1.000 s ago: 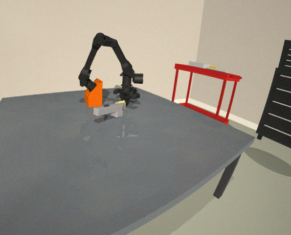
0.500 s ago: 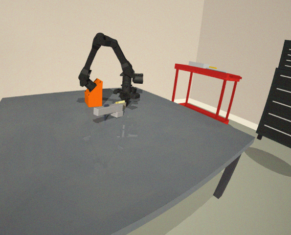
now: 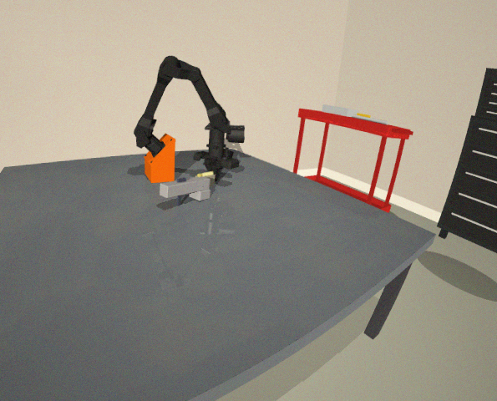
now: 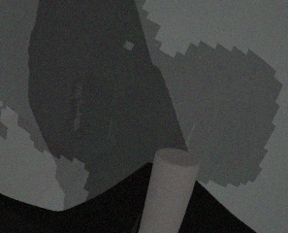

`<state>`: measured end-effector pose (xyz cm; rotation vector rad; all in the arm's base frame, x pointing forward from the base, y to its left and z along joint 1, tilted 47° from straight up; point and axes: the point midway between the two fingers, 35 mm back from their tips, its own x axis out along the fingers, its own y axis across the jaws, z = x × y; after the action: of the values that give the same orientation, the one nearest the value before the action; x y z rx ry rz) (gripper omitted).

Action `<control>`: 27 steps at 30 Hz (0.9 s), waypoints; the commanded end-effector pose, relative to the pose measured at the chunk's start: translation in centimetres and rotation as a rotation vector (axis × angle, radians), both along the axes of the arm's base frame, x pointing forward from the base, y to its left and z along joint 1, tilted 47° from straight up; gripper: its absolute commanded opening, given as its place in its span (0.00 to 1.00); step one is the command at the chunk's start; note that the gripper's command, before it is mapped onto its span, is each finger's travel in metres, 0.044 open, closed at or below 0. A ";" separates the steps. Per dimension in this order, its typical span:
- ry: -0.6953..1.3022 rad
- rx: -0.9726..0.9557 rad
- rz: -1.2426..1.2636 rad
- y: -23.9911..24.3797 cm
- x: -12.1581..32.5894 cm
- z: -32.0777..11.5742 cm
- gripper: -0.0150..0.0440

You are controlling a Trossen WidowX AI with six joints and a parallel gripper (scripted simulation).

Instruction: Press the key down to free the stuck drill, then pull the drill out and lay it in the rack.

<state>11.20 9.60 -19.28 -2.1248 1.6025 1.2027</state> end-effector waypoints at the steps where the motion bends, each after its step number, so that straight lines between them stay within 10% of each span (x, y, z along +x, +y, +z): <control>1: -0.008 -0.020 0.004 -0.7 0.3 0.0 0.25; 21: -0.008 -0.020 0.004 -0.7 0.3 0.0 0.25; 27: 0.000 0.000 0.000 0.0 0.0 0.0 0.52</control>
<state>11.29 9.70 -19.36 -2.1222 1.5947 1.2004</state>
